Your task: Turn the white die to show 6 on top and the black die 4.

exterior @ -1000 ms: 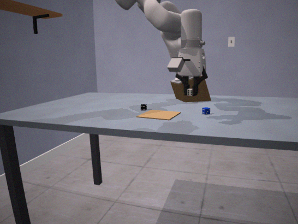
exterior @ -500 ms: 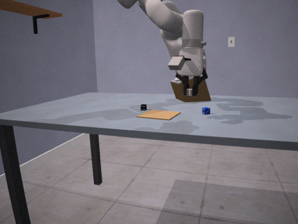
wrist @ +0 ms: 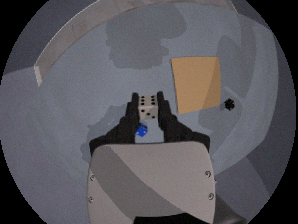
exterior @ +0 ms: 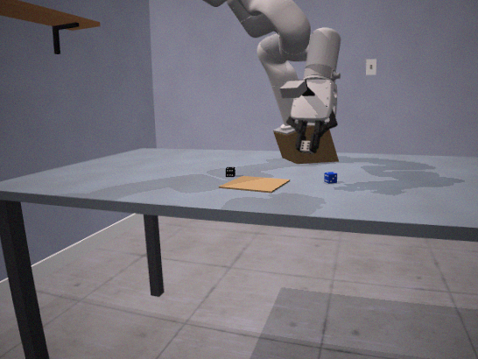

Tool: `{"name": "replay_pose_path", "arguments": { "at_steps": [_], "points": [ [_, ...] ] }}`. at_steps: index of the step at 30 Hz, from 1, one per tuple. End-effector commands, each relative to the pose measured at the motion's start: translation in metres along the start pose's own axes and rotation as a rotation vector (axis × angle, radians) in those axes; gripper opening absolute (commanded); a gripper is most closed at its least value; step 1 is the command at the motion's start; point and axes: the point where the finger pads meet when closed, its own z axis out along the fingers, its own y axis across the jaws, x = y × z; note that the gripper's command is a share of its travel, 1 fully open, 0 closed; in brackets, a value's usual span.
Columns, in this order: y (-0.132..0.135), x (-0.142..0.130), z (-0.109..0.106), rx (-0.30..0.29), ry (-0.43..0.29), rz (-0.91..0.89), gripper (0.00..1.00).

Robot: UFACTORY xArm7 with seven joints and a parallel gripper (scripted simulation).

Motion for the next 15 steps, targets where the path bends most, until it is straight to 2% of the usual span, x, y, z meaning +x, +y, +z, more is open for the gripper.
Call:
{"name": "replay_pose_path", "arguments": {
  "at_steps": [1,2,5,8,10,11,12,14,15],
  "points": [
    [0.0004,-0.0013,0.0003,-0.004,0.150,0.011,0.21],
    [0.0017,-0.0031,0.0011,-0.011,0.206,0.010,0.21],
    [0.0017,-0.0043,0.0011,-0.011,0.310,0.010,0.21],
    [0.0016,-0.0044,0.0010,-0.010,0.320,0.010,0.21],
    [0.0010,-0.0052,0.0003,-0.008,0.431,0.010,0.21],
    [0.0014,-0.0057,0.0006,-0.011,0.465,0.010,0.21],
    [0.0015,-0.0058,0.0007,-0.011,0.476,0.010,0.21],
    [0.0008,-0.0064,-0.0004,-0.008,0.554,0.010,0.21],
    [0.0008,-0.0064,-0.0004,-0.007,0.557,0.010,0.21]
  ]
}}
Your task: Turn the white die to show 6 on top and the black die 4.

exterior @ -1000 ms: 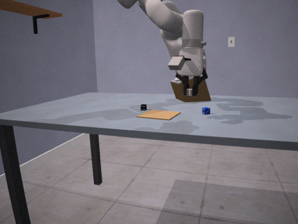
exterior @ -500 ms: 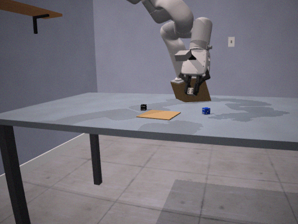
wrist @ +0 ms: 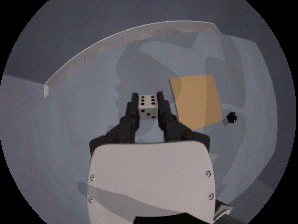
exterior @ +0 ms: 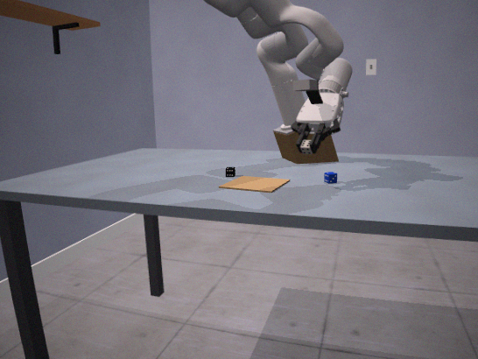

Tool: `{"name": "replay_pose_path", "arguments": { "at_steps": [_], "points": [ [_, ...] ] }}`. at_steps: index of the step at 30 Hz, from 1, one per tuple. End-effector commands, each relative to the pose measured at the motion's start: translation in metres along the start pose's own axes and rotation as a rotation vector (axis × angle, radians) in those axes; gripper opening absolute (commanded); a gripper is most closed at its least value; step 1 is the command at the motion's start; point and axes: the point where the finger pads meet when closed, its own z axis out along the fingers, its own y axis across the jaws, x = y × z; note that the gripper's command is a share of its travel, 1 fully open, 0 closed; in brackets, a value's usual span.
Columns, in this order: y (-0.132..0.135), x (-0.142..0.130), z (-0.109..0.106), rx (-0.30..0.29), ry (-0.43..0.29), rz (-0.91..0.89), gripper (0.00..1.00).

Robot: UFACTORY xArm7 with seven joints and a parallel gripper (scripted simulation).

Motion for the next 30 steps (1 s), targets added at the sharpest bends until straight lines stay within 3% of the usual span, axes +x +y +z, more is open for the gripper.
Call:
{"name": "replay_pose_path", "arguments": {
  "at_steps": [1,7,18,30],
  "points": [
    [0.001,-0.002,0.001,-0.019,0.144,0.001,0.21],
    [0.001,-0.003,0.000,-0.016,0.242,0.000,0.21],
    [0.001,-0.005,0.001,-0.016,0.247,0.000,0.21],
    [0.001,-0.024,0.018,-0.016,0.247,0.000,0.21]
  ]
}}
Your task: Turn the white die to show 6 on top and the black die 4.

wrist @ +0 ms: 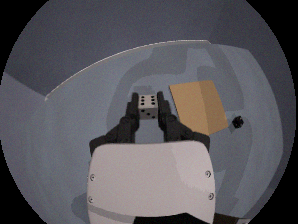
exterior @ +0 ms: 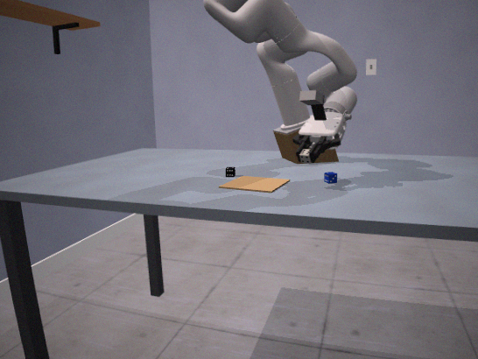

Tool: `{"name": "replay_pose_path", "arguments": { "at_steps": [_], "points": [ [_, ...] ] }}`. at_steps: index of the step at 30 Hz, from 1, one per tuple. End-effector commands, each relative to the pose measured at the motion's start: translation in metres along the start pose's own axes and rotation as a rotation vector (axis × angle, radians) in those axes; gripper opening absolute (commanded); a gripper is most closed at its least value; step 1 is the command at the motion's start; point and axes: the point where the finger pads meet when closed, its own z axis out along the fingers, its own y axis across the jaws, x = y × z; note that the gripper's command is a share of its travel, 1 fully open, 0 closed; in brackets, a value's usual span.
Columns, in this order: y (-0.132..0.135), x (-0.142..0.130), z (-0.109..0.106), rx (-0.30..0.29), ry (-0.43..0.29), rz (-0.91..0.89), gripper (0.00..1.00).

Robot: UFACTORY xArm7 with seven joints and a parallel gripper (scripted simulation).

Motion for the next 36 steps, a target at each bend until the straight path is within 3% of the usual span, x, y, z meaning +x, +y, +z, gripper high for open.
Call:
{"name": "replay_pose_path", "arguments": {
  "at_steps": [1,12,36],
  "points": [
    [-0.001,-0.009,0.005,0.001,0.001,0.001,0.21],
    [-0.001,-0.039,0.021,0.001,0.001,0.001,0.21],
    [-0.001,-0.044,0.024,0.001,0.001,0.001,0.21]
  ]
}}
